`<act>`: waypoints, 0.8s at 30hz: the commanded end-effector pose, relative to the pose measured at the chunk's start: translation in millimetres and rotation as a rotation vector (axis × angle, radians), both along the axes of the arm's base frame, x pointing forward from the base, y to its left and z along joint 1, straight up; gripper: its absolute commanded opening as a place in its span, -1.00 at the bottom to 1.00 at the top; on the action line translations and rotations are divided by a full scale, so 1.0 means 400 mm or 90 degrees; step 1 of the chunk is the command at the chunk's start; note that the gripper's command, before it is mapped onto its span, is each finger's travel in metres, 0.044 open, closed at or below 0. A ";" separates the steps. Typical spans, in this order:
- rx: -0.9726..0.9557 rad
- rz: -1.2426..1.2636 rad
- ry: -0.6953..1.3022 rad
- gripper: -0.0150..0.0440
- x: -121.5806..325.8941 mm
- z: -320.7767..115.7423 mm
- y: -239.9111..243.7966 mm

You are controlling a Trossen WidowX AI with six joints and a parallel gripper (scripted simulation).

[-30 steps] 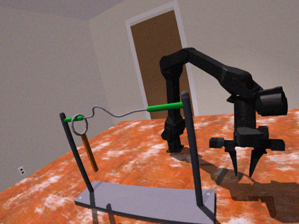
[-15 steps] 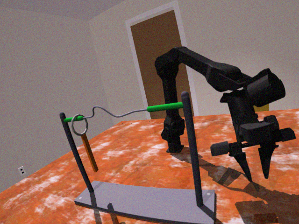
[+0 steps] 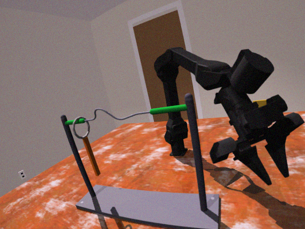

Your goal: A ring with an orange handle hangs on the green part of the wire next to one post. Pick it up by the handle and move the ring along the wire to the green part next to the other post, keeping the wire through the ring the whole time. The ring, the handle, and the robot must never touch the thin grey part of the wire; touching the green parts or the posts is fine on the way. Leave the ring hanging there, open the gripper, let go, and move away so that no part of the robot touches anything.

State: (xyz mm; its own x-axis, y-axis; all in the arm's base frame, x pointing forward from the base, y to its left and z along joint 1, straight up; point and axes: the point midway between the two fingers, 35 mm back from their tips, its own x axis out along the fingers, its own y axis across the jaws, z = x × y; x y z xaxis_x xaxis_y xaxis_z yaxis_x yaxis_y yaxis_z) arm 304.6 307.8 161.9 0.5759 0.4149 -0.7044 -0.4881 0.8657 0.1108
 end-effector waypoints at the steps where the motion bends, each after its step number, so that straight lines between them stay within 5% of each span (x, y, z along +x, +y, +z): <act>1: 0.021 0.034 -0.055 0.05 0.031 0.059 -0.002; 24: -0.002 0.178 -0.436 0.05 0.187 0.348 -0.099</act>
